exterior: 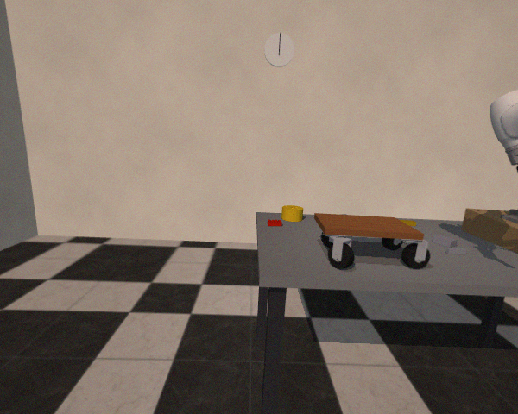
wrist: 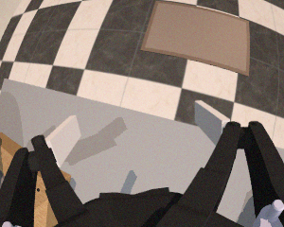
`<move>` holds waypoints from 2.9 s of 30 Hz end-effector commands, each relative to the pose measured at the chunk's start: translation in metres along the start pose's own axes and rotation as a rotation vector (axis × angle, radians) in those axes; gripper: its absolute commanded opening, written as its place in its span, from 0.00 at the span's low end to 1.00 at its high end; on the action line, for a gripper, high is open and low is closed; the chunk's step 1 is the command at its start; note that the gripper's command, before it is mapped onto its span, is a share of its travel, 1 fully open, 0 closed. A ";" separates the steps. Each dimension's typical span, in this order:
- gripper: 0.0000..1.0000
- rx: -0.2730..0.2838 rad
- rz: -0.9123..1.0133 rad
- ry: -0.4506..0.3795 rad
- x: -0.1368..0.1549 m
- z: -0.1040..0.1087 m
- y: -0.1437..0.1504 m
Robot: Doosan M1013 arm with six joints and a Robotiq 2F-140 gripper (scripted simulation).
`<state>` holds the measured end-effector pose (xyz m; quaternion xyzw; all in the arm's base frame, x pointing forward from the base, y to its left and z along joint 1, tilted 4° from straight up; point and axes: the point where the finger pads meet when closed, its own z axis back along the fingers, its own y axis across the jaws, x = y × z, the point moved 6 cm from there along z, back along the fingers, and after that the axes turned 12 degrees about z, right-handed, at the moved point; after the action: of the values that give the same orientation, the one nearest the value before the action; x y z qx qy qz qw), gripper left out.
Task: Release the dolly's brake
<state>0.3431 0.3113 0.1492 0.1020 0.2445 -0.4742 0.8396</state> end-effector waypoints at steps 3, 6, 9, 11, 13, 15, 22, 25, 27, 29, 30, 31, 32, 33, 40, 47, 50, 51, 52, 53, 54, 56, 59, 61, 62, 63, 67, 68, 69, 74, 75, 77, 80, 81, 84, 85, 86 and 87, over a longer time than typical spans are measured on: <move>1.00 0.000 0.000 0.000 0.000 0.000 0.000; 1.00 0.000 0.000 0.000 0.000 0.000 0.000; 1.00 0.000 0.000 0.000 0.000 0.000 0.000; 1.00 0.000 0.000 0.000 0.000 0.000 0.000; 1.00 0.000 0.000 0.000 0.000 0.000 0.000; 1.00 0.000 0.000 0.000 0.000 0.000 0.000; 0.00 0.043 0.038 -0.148 0.055 0.044 0.036; 0.00 0.057 0.049 -0.219 0.085 0.068 0.050; 0.00 0.066 0.056 -0.291 0.105 0.087 0.059; 0.00 0.066 0.056 -0.291 0.129 0.105 0.070; 0.00 0.070 0.059 -0.357 0.139 0.116 0.072; 0.00 0.070 0.059 -0.357 0.151 0.125 0.077; 0.00 0.070 0.059 -0.357 0.164 0.134 0.081; 0.00 0.070 0.059 -0.357 0.164 0.134 0.081; 0.00 0.070 0.057 -0.461 0.254 0.206 0.100; 0.00 0.070 0.057 -0.461 0.283 0.227 0.106; 0.00 0.070 0.055 -0.461 0.283 0.227 0.106; 0.00 0.070 0.055 -0.461 0.283 0.227 0.106; 0.00 0.071 0.052 -0.460 0.283 0.227 0.106; 0.00 0.072 0.047 -0.460 0.283 0.227 0.106; 0.00 0.075 0.037 -0.460 0.283 0.227 0.106; 0.00 0.082 0.007 -0.459 0.283 0.227 0.106; 0.00 0.101 -0.075 -0.455 0.284 0.226 0.106; 0.00 0.120 -0.158 -0.451 0.284 0.225 0.107; 0.00 0.131 -0.207 -0.448 0.285 0.224 0.107; 0.00 0.144 -0.263 -0.444 0.285 0.224 0.107; 0.00 0.189 -0.461 -0.430 0.286 0.221 0.107; 0.00 0.189 -0.461 -0.430 0.286 0.221 0.107; 0.00 0.207 -0.537 -0.424 0.287 0.221 0.107; 0.00 0.276 -0.835 -0.387 0.289 0.216 0.107; 0.00 0.288 -0.887 -0.379 0.290 0.214 0.107; 0.00 0.312 -0.992 -0.361 0.292 0.212 0.107; 0.00 0.347 -1.150 -0.332 0.294 0.209 0.107; 0.00 0.358 -1.202 -0.322 0.294 0.208 0.107; 0.00 0.381 -1.307 -0.300 0.296 0.205 0.107; 0.00 0.381 -1.307 -0.300 0.296 0.205 0.107; 0.00 0.412 -1.461 -0.270 0.296 0.204 0.107; 0.00 0.420 -1.502 -0.260 0.297 0.203 0.107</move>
<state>0.6254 0.0628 0.1695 0.0189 0.0606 -0.9187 0.3898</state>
